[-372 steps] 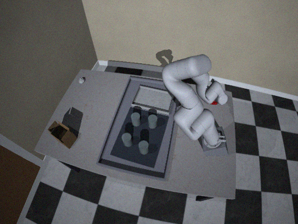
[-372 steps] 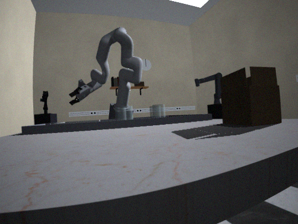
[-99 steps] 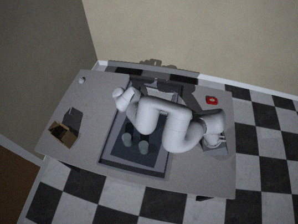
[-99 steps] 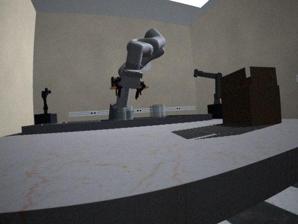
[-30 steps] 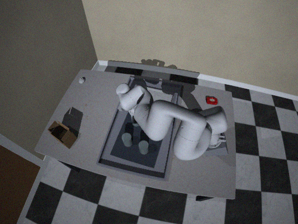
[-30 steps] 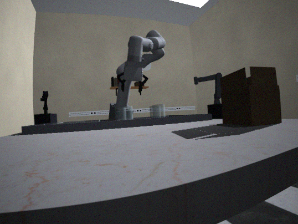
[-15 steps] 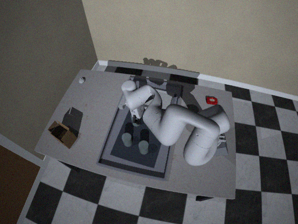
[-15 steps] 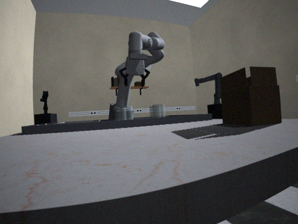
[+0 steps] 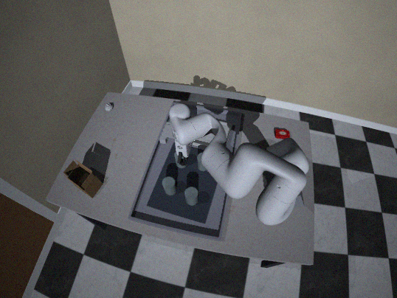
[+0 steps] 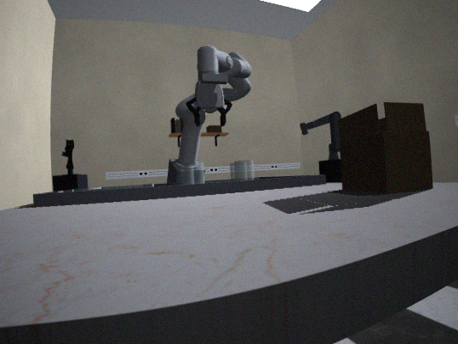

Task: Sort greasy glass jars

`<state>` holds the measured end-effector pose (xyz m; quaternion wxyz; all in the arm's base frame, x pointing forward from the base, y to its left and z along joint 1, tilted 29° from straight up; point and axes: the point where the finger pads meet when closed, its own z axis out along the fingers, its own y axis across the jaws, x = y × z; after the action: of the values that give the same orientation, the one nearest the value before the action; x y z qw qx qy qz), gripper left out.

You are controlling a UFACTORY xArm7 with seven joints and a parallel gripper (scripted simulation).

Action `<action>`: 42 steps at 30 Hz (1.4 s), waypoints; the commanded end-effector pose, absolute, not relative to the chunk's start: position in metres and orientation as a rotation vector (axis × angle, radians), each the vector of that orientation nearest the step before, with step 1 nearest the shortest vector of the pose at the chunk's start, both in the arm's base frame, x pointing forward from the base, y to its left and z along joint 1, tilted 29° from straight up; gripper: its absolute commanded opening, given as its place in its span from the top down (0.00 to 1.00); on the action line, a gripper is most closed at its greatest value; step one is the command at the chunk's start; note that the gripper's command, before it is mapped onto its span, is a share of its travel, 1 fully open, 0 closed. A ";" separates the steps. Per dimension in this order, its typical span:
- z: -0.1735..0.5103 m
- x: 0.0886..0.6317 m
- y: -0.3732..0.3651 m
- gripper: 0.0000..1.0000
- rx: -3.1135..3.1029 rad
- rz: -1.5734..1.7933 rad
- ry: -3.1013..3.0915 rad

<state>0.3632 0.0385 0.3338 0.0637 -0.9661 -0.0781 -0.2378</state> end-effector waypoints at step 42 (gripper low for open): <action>0.279 0.394 0.050 1.00 -2.910 -0.739 -0.240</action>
<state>0.3838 0.0480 0.2881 0.0647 -0.9649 -0.0791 -0.2418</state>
